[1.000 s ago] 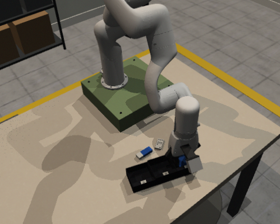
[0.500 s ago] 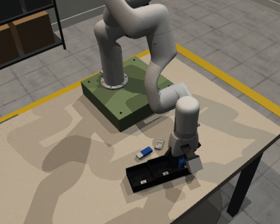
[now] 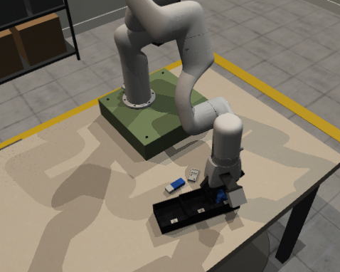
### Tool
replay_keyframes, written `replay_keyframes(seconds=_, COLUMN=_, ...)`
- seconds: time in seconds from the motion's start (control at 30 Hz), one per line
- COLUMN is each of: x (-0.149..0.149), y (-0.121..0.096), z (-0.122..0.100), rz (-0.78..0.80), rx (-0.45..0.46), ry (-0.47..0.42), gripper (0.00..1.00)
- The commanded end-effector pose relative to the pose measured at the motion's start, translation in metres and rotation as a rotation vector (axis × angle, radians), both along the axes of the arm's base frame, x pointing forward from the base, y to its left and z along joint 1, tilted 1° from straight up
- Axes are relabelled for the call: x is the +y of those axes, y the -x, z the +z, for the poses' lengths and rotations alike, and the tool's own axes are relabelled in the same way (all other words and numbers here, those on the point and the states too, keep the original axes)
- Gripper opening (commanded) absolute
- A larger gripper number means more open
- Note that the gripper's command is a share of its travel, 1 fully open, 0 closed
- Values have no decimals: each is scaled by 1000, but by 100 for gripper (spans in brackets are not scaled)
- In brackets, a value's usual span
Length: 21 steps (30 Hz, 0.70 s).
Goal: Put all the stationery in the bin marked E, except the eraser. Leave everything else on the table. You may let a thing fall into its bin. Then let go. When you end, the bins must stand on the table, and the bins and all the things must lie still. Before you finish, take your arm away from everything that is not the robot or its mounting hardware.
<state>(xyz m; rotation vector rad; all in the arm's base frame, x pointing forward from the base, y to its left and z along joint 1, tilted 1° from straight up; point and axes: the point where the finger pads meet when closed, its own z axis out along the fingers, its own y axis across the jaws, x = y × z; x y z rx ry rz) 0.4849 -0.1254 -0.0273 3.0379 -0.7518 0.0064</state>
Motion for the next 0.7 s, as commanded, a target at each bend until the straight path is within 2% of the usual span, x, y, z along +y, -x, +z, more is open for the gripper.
replay_keyframes(seconds=0.0, x=0, y=-2, z=7, rz=0, rx=-5, ry=1, gripper=47)
replay_keyframes(seconds=0.4, x=0, y=-2, z=24, rz=0, rx=-5, ry=1, gripper=47)
replay_keyframes(seconds=0.53, x=0, y=-2, z=42, rz=0, rx=-5, ry=1, gripper=47)
replay_keyframes(seconds=0.67, x=0, y=-2, z=42, rz=0, rx=-5, ry=1, gripper=47)
